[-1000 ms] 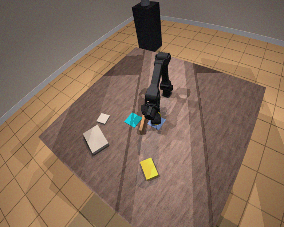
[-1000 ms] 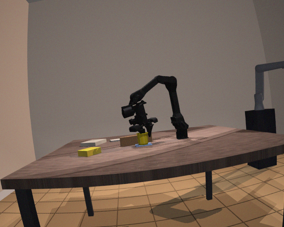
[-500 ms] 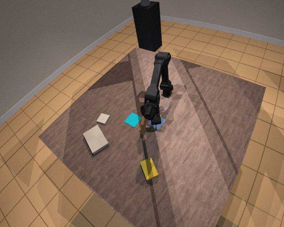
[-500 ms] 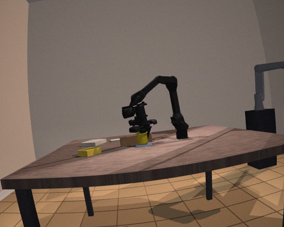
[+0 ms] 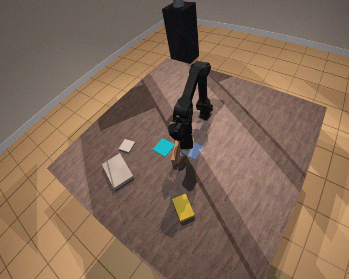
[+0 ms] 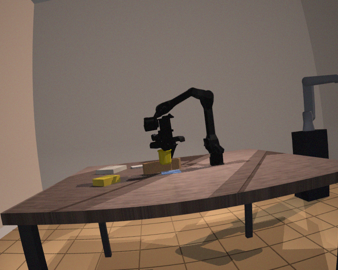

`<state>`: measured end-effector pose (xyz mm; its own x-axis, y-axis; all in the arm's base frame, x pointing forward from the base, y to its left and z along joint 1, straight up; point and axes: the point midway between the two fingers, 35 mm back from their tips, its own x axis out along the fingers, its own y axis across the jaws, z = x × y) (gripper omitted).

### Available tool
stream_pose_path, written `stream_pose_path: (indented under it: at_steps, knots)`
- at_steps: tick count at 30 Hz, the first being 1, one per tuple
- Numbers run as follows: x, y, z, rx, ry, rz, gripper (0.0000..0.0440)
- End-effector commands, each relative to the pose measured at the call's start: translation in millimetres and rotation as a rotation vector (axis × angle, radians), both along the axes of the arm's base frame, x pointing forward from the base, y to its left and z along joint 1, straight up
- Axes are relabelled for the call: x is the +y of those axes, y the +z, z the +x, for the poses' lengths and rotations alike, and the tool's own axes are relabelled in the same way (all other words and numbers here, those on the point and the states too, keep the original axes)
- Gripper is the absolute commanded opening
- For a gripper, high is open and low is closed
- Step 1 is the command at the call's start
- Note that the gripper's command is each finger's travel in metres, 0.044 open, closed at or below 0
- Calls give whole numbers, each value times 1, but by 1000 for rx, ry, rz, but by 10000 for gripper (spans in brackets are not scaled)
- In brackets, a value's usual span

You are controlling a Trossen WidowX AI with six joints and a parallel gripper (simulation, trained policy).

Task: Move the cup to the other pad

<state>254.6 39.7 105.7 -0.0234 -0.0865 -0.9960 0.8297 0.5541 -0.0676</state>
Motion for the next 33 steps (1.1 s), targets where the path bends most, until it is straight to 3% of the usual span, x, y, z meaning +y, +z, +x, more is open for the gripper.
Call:
stream_pose_path:
  at_steps: [1, 18, 33]
  knots:
    - [-4, 13, 6, -33, -34, 11, 28]
    - [-45, 44, 34, -169, -177, 16, 14]
    - [-90, 35, 58, -253, -282, -8, 6]
